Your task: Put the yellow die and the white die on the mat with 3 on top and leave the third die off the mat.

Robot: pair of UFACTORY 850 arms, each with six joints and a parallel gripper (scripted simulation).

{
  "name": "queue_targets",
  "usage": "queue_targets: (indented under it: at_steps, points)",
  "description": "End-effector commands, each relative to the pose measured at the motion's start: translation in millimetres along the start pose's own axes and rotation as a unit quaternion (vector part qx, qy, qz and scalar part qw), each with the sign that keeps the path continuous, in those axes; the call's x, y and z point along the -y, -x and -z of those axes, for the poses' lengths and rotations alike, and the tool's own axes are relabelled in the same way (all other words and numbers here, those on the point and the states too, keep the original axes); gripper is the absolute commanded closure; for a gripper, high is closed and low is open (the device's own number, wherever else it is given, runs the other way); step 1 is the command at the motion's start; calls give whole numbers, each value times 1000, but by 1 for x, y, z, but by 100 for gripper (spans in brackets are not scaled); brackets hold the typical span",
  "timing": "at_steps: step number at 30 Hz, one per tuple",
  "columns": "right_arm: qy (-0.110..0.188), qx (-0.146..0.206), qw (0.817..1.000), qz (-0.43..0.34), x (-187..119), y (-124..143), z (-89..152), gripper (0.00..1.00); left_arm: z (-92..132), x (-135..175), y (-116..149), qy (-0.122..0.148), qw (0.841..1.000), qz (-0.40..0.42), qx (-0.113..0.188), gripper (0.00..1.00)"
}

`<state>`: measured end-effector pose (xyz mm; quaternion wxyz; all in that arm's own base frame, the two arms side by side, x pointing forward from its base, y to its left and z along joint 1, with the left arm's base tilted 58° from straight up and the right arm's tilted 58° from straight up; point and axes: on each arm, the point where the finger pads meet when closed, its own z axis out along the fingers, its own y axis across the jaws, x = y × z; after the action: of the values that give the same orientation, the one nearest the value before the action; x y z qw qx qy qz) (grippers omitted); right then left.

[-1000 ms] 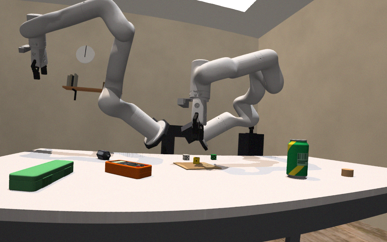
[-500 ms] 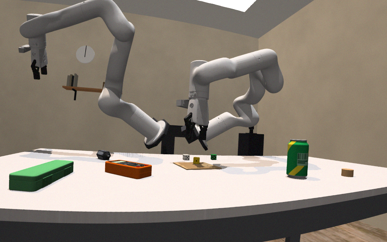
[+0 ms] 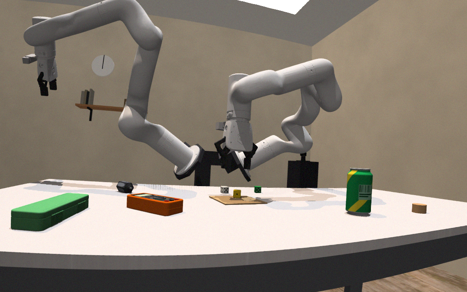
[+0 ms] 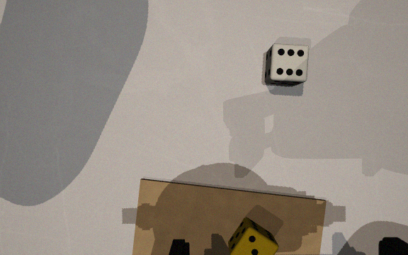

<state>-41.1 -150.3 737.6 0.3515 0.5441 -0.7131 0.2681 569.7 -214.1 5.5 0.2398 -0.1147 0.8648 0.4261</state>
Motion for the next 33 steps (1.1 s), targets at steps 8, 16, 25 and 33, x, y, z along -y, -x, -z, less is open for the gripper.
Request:
queue_targets:
  at_steps: [8, 16, 25, 33]
  points:
    - [0, -1, 1000, 0, 0, 0, 1, 0, 1, -1, -8, 0, 982, -189, -3, 0]
    - [0, -1, 1000, 0, 0, 0, 1, 0, 1, -1, -12, 0, 960, -281, -3, 0]
    - [0, -1, 1000, 0, 0, 0, 1, 0, 1, -2, -19, -1, 909, -418, -3, 0]
    - [0, -1, 1000, 0, 0, 0, 1, 0, 1, -3, -24, -1, 857, -516, -2, 0]
